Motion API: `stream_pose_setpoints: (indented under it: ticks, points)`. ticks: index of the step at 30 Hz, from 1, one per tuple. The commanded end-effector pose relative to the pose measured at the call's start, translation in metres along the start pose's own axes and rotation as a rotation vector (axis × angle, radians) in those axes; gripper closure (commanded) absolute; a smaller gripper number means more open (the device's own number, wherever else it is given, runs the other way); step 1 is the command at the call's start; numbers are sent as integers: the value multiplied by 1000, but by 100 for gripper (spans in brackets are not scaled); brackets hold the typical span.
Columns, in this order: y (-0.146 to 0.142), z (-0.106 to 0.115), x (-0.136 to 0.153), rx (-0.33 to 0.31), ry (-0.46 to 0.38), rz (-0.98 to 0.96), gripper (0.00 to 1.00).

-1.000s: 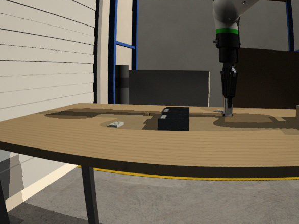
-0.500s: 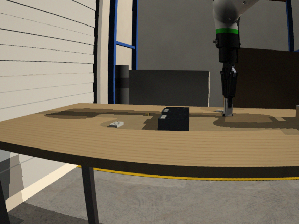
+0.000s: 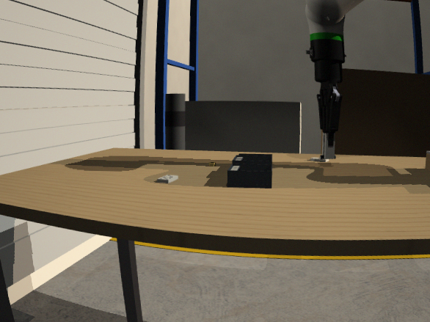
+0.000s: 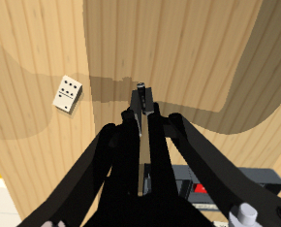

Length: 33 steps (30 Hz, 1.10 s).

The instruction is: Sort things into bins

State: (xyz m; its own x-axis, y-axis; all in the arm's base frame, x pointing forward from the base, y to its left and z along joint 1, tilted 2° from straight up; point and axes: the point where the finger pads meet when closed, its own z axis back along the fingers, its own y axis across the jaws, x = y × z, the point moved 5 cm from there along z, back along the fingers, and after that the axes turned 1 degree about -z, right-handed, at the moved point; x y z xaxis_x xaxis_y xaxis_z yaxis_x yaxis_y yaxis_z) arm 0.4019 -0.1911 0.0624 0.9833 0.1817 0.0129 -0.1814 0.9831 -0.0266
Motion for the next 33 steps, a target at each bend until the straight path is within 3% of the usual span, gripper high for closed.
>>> stream_pose_setpoints:
  ticks: [1, 11, 26, 33]
  points:
    - [0, 12, 0, 0, 0, 0, 88]
    - [0, 39, 0, 0, 0, 0, 88]
    - [0, 38, 0, 0, 0, 0, 88]
    - [17, 38, 38, 0, 0, 0, 88]
